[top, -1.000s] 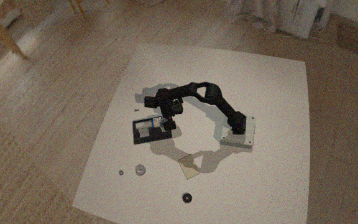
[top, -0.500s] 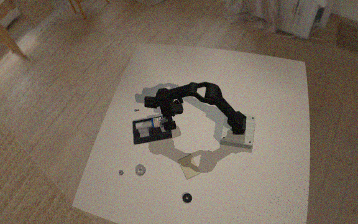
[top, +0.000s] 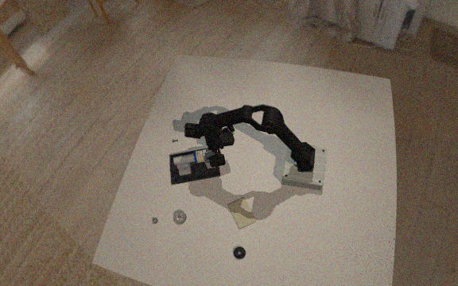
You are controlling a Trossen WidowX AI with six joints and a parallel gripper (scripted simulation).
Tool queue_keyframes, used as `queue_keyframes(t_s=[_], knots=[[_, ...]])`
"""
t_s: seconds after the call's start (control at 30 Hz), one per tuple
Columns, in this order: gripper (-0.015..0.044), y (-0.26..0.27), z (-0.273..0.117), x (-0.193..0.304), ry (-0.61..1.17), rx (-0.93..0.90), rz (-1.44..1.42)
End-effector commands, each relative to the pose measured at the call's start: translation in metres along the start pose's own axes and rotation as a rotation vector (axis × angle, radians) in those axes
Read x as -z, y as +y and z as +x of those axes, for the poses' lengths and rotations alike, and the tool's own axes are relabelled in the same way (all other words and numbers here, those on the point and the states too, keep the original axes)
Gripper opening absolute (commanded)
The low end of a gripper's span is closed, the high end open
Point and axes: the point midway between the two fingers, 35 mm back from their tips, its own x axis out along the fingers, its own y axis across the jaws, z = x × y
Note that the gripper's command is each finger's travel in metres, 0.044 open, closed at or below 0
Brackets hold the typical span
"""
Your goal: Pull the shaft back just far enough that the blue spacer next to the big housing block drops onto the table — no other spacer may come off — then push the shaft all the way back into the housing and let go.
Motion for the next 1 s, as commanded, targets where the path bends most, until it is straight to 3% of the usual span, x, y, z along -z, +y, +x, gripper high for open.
queue_keyframes(t_s=[0.0, 0.97], knots=[[0.044, 0.0, 0.005, -0.001, -0.003, -0.002, 0.004], [0.044, 0.0, 0.018, -0.001, -0.003, -0.002, 0.004]])
